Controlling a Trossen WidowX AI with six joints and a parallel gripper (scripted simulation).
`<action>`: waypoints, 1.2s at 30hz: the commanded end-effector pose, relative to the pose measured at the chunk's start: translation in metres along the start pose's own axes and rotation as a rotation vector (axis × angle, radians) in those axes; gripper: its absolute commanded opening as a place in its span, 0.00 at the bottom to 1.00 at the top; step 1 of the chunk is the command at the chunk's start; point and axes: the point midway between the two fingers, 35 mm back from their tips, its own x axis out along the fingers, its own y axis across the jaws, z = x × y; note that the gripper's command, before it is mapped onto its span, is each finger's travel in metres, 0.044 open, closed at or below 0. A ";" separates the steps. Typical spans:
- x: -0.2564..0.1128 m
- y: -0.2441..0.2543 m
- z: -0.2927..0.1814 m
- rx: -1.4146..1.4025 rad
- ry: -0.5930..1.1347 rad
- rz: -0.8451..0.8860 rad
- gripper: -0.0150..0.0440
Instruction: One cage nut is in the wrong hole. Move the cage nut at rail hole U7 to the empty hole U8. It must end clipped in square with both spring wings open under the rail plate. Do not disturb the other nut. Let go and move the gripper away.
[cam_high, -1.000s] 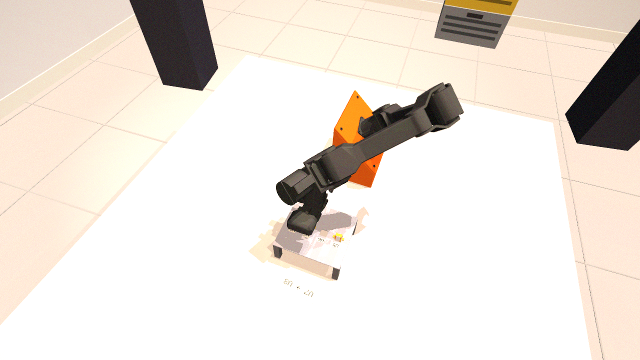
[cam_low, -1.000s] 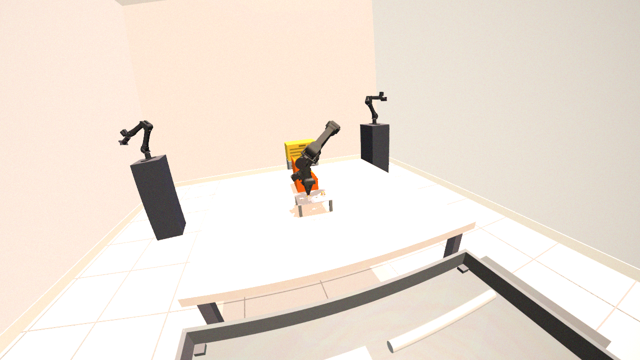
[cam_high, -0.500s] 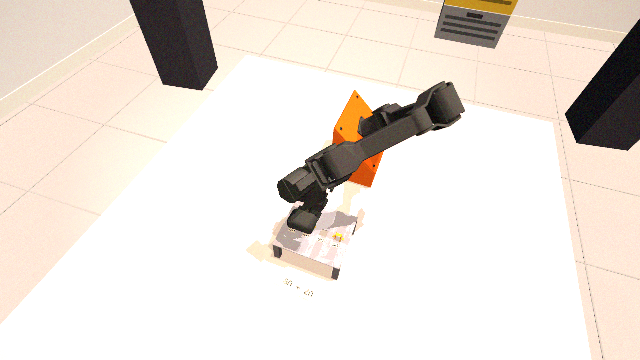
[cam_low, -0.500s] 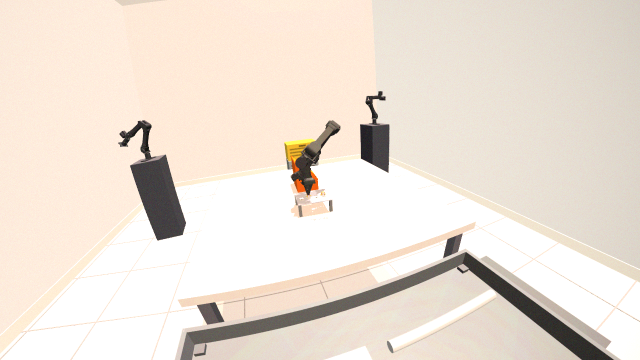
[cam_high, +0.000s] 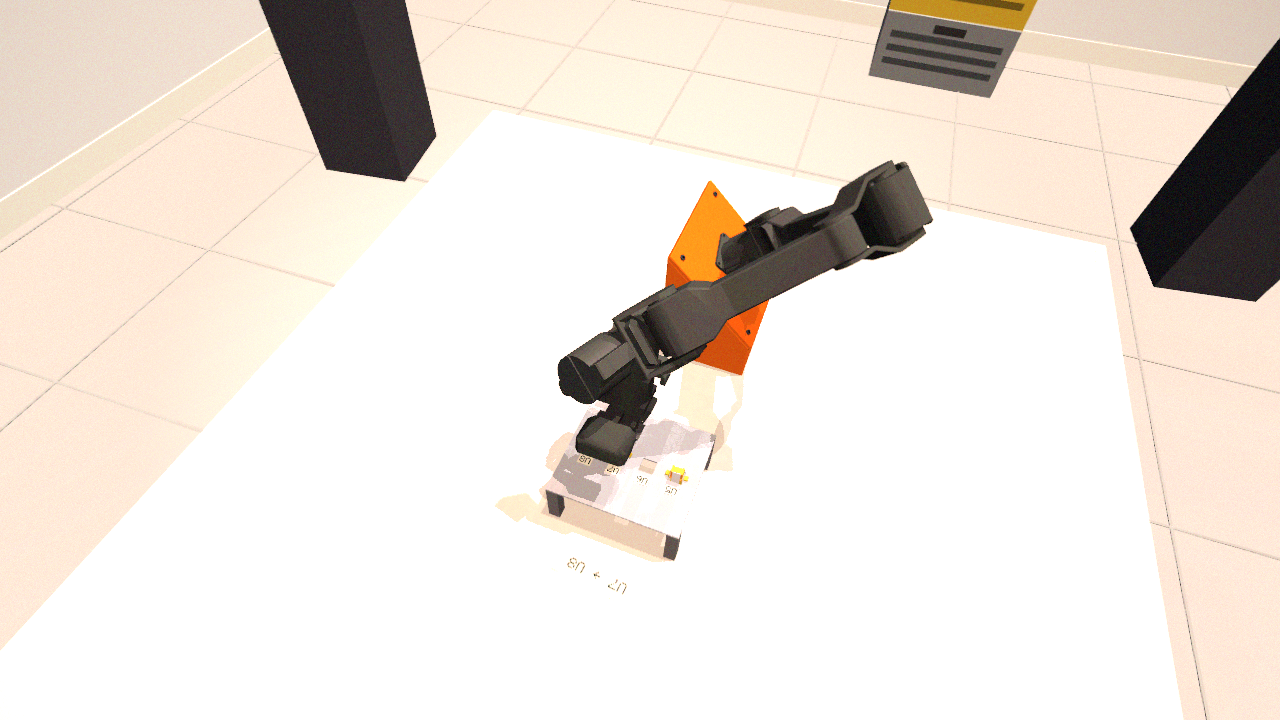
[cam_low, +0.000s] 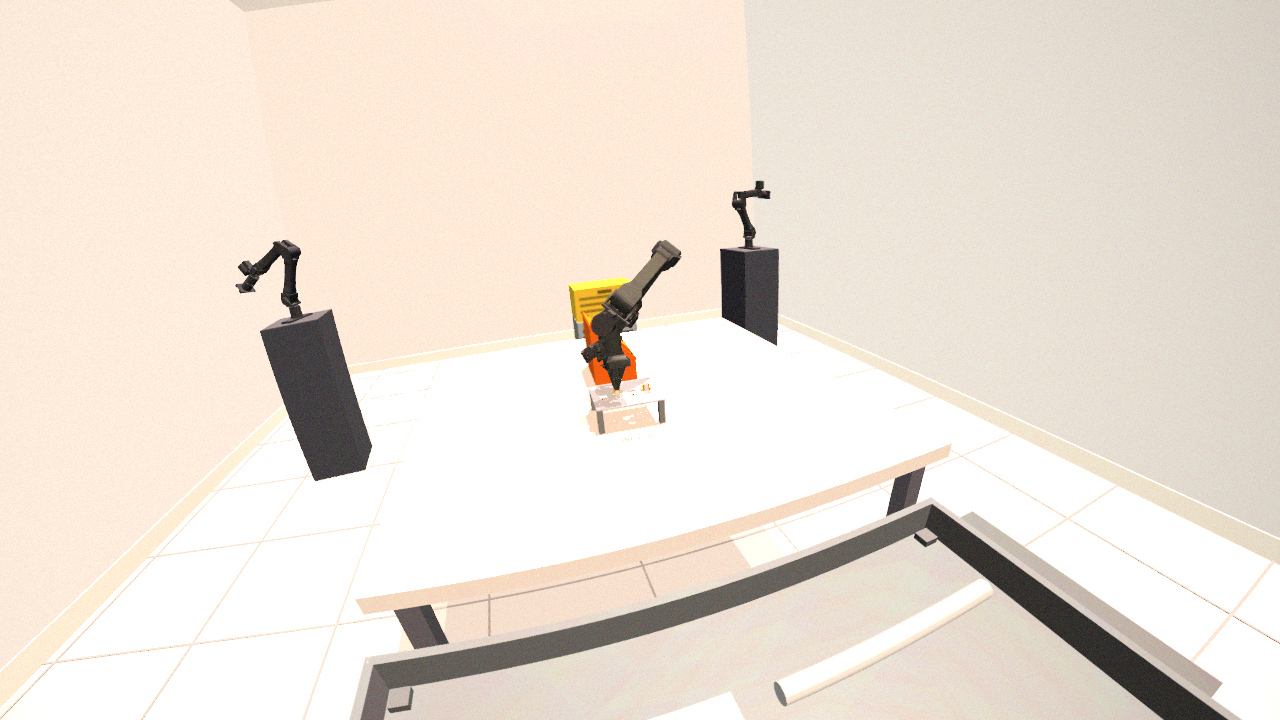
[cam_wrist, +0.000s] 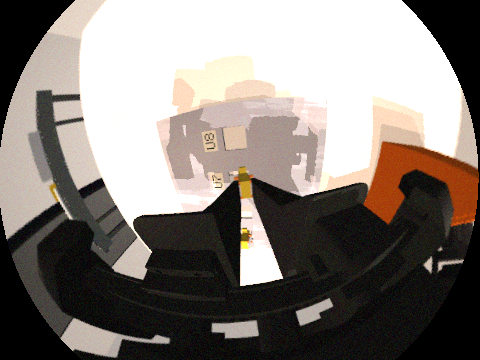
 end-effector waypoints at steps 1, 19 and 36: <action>0.001 -0.002 0.000 0.008 0.004 0.004 0.30; 0.000 -0.003 0.000 0.008 0.004 0.031 0.30; 0.000 -0.004 0.000 0.009 0.004 0.053 0.30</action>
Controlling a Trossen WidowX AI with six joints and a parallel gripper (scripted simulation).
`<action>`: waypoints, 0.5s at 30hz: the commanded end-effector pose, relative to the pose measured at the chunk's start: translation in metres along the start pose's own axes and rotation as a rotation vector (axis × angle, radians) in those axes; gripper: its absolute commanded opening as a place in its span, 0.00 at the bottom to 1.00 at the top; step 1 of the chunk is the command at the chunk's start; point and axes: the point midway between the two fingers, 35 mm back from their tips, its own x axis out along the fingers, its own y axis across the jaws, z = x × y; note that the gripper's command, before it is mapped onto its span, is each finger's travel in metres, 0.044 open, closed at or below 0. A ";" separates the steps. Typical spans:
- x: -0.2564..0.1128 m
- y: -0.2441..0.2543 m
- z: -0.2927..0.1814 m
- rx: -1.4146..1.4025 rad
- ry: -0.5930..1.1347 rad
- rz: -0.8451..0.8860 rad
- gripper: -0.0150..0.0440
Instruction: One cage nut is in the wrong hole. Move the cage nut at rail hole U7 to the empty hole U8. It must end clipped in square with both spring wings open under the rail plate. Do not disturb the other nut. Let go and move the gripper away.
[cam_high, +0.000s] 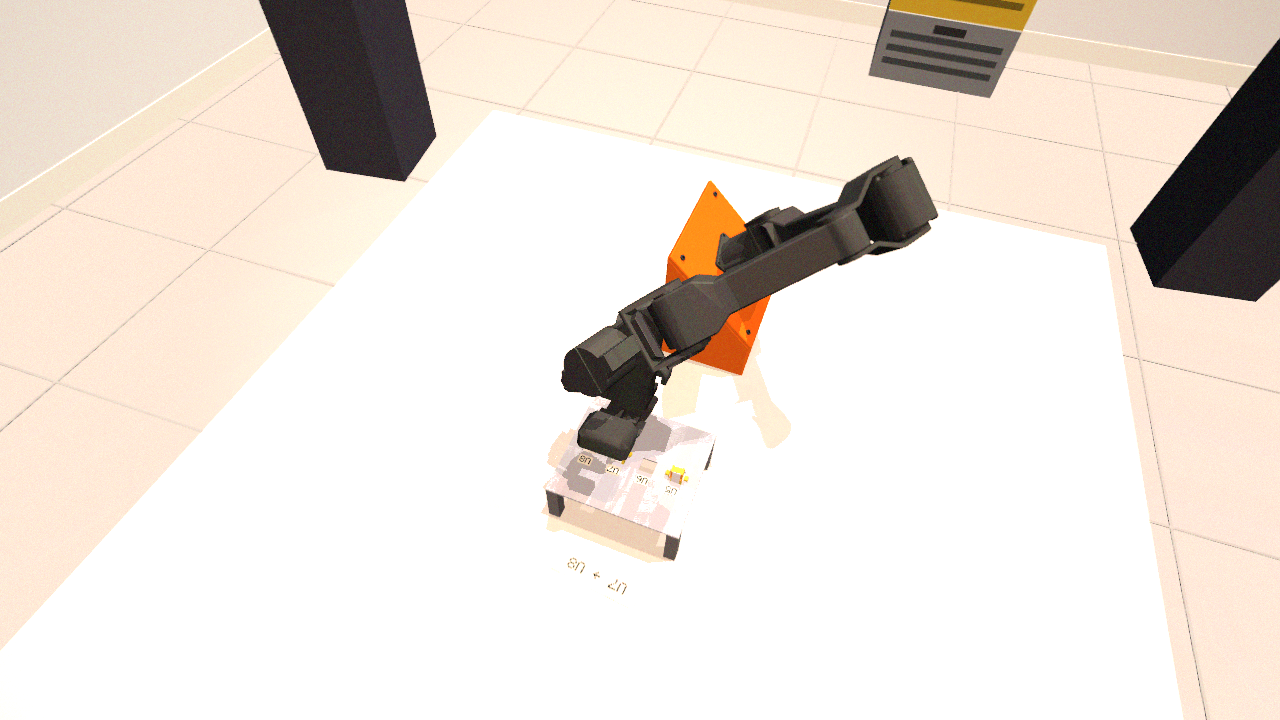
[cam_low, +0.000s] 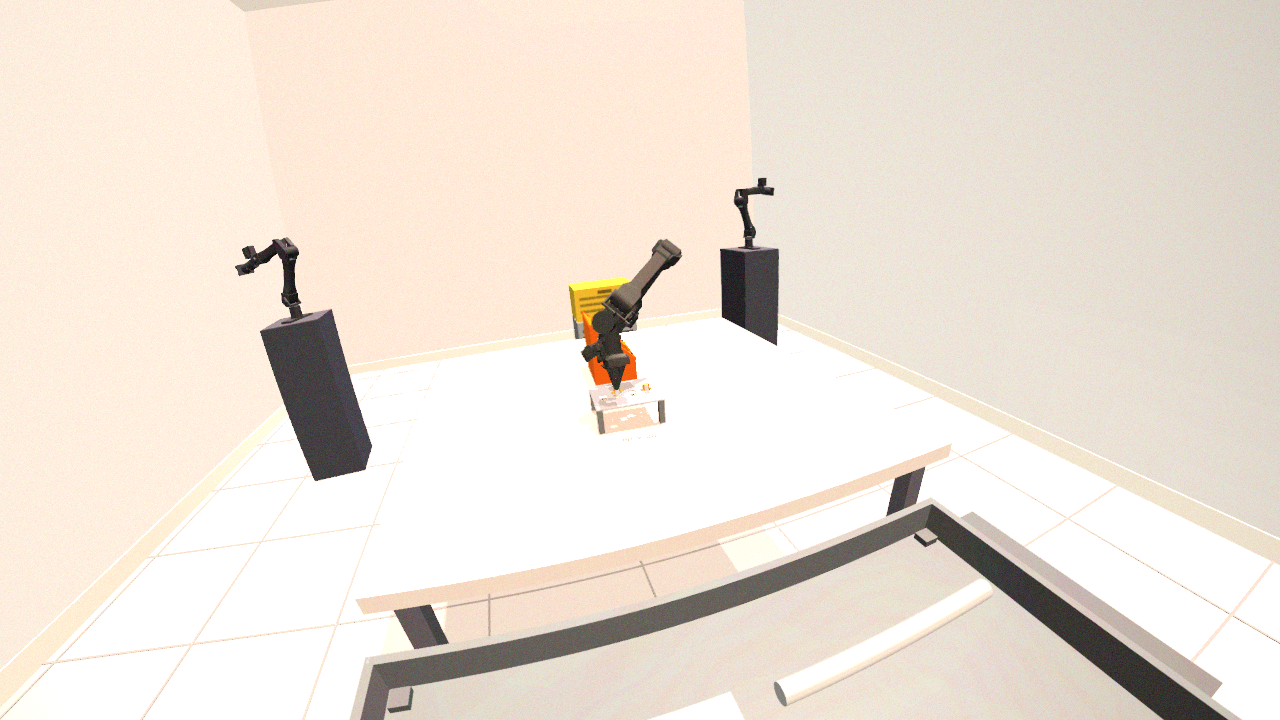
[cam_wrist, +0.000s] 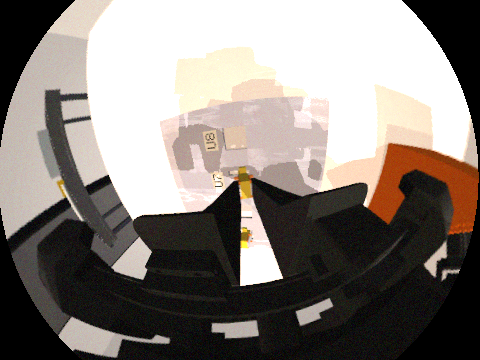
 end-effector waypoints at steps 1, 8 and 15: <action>0.001 -0.002 0.000 0.008 0.004 0.004 0.30; 0.001 -0.003 0.000 0.008 0.004 0.013 0.30; 0.001 -0.003 0.000 0.008 0.004 0.020 0.30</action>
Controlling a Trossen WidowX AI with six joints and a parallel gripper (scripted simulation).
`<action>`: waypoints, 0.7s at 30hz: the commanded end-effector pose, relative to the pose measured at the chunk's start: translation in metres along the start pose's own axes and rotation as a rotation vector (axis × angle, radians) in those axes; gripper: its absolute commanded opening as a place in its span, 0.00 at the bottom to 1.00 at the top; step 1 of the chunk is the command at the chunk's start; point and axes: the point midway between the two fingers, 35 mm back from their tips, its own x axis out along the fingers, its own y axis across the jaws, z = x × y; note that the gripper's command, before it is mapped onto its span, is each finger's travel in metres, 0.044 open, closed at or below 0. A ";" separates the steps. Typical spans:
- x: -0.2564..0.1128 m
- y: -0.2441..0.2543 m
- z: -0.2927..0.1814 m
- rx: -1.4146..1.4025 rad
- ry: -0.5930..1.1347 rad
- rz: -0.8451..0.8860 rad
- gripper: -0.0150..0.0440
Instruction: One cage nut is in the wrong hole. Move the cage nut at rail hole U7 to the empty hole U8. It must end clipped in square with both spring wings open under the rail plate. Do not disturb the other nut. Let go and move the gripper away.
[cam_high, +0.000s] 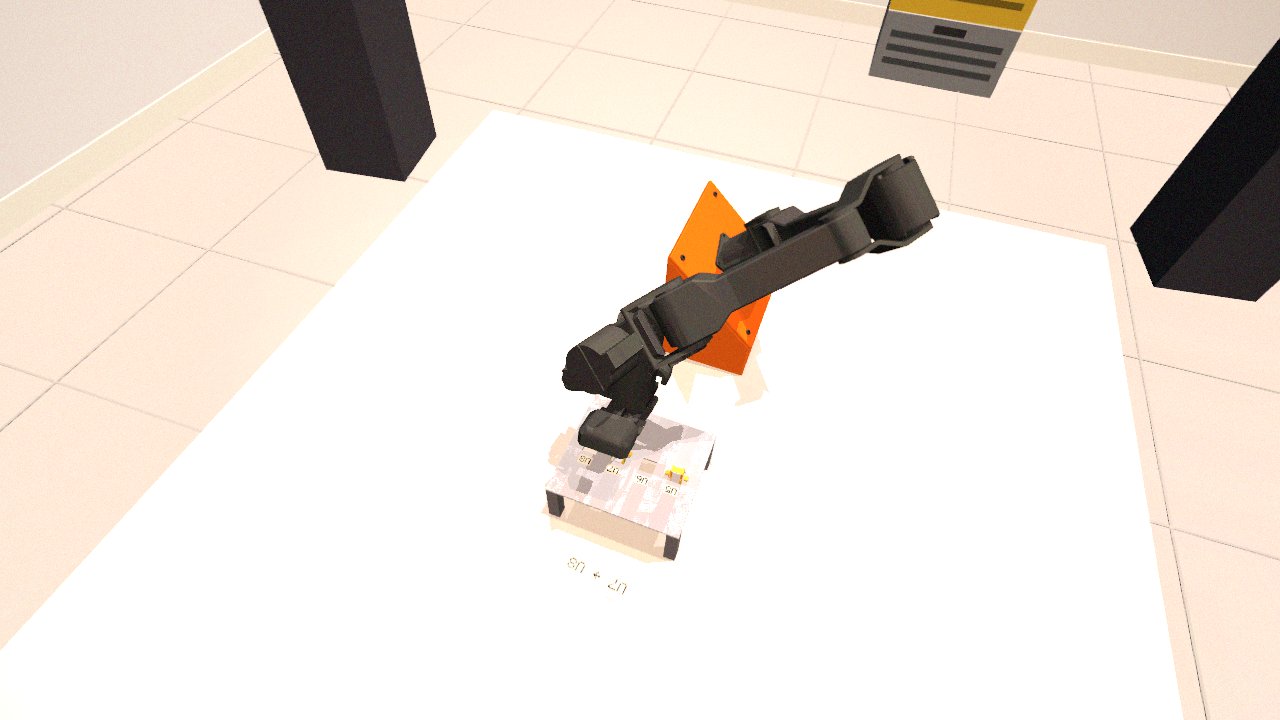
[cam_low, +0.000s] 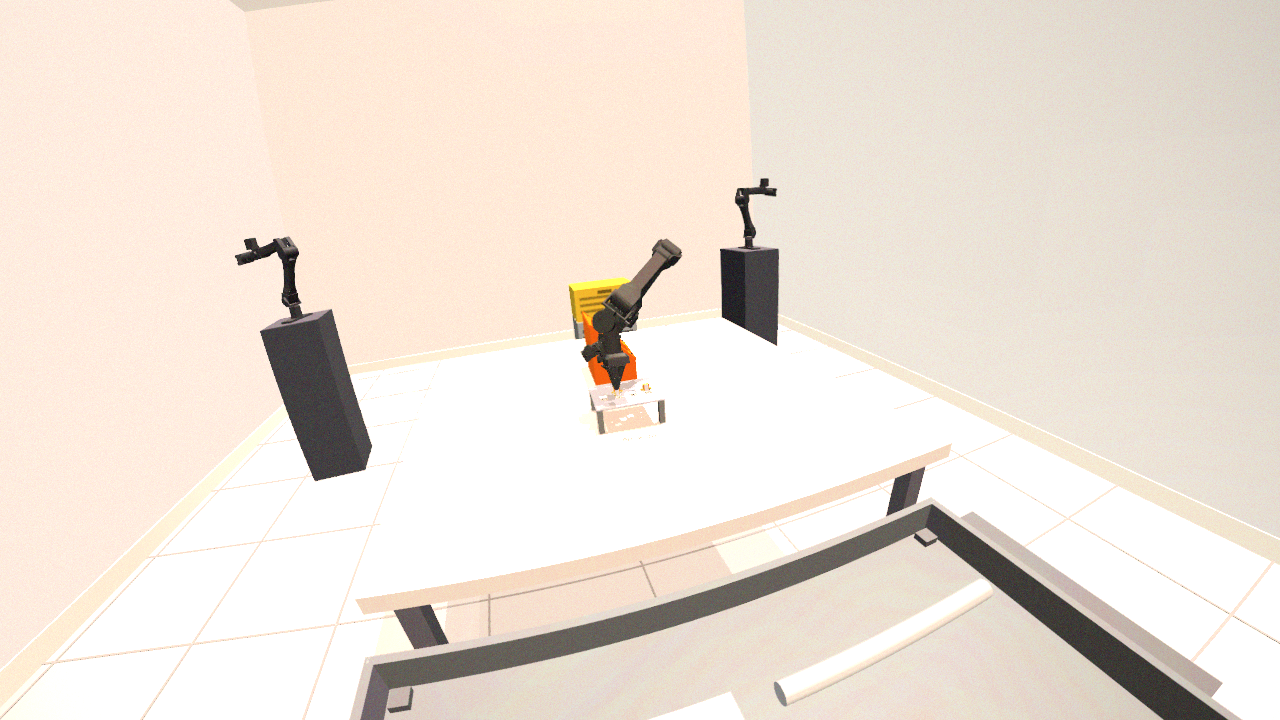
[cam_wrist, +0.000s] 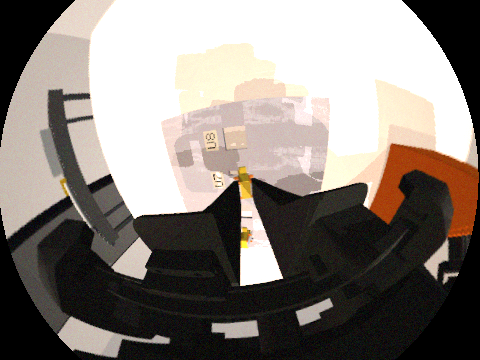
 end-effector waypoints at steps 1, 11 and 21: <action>0.001 -0.002 0.000 0.008 0.004 0.004 0.30; 0.001 -0.003 0.000 0.008 0.004 0.020 0.30; 0.001 -0.004 0.000 0.008 0.004 0.035 0.30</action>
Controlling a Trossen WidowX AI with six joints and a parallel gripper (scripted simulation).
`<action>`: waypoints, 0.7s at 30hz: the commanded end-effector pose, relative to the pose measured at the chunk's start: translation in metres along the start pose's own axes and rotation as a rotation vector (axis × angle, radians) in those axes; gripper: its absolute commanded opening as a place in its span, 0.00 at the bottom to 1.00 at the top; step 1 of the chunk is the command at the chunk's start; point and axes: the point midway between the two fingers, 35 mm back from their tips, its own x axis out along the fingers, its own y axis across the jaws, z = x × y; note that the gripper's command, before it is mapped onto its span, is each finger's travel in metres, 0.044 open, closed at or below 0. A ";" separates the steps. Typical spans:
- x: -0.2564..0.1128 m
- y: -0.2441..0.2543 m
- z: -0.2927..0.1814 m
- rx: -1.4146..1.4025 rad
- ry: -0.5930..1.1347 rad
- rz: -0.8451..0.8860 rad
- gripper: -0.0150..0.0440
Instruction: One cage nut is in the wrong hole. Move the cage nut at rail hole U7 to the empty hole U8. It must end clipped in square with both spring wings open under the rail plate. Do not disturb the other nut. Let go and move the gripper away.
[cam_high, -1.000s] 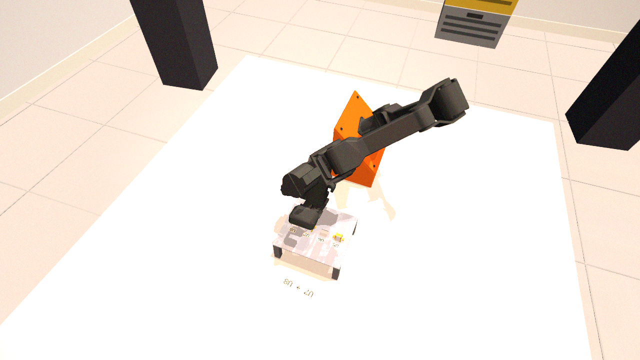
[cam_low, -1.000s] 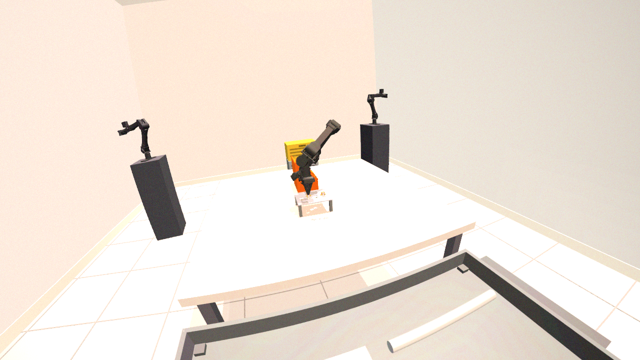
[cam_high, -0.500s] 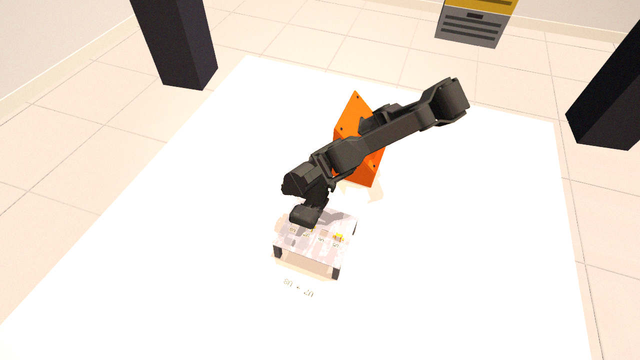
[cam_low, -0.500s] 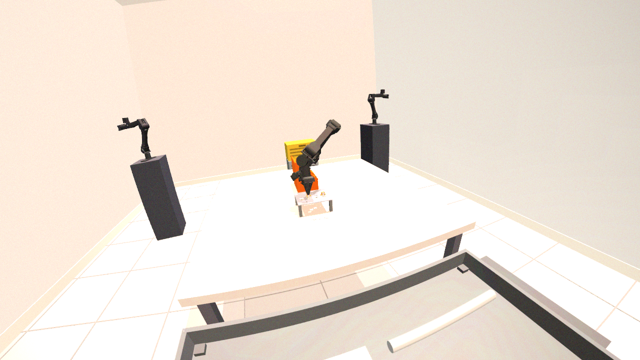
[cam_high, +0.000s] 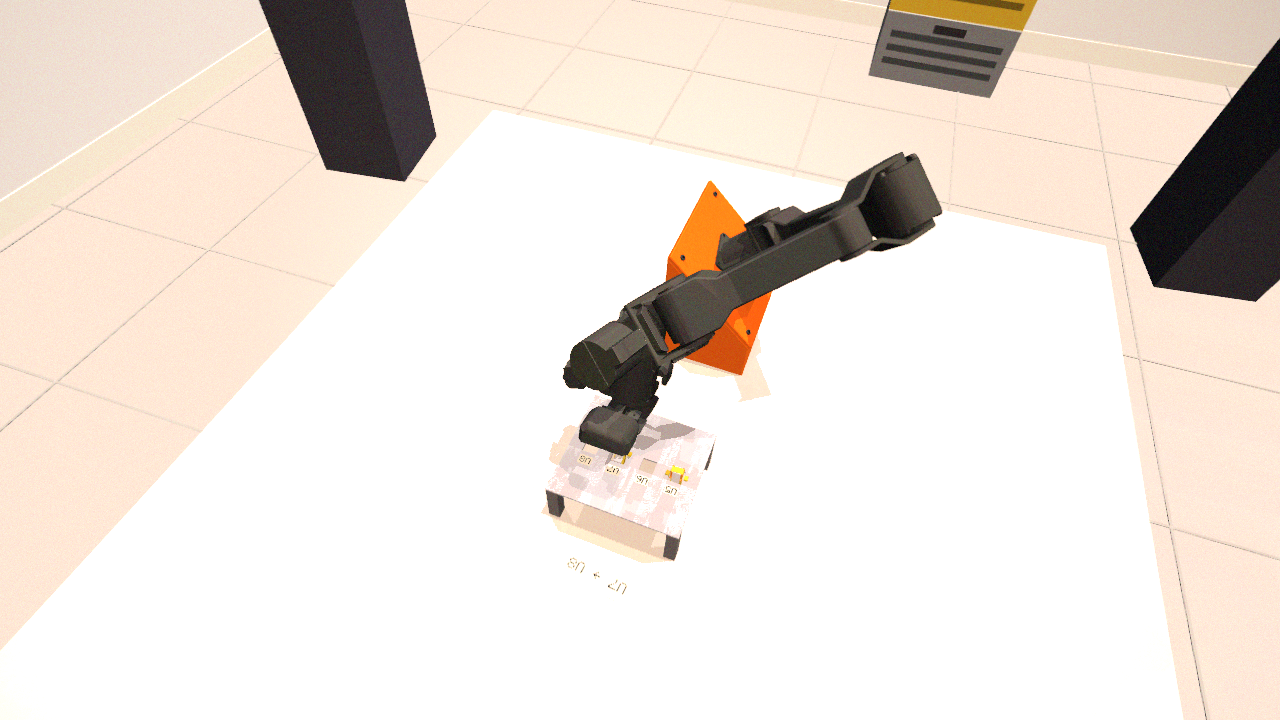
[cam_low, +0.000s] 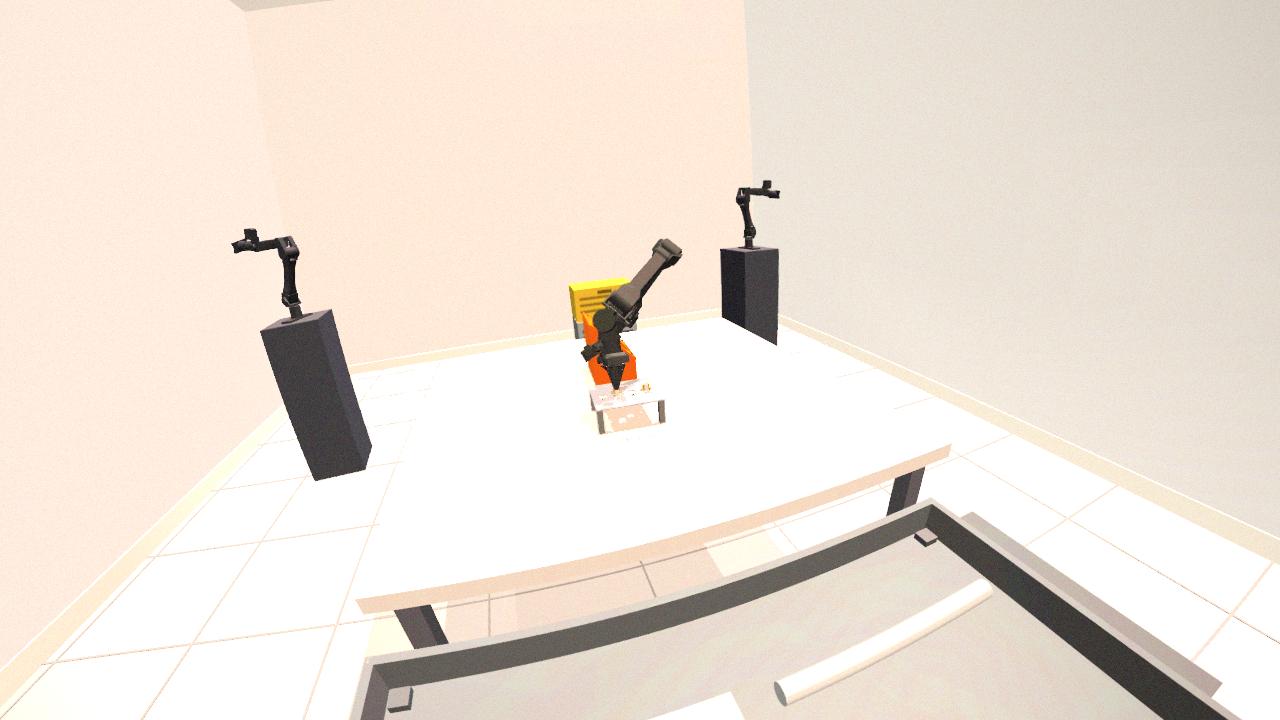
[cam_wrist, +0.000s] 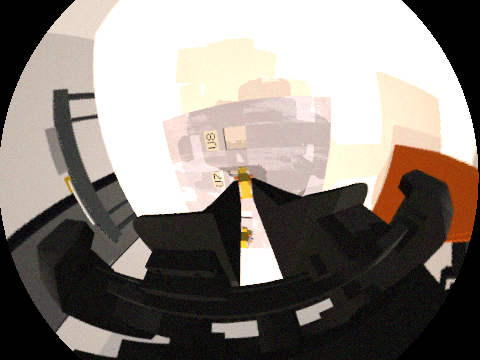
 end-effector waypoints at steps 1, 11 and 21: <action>0.000 -0.002 0.000 0.007 0.004 0.005 0.30; 0.000 -0.003 0.000 0.008 0.004 0.019 0.30; 0.000 -0.003 -0.001 0.008 0.004 0.031 0.30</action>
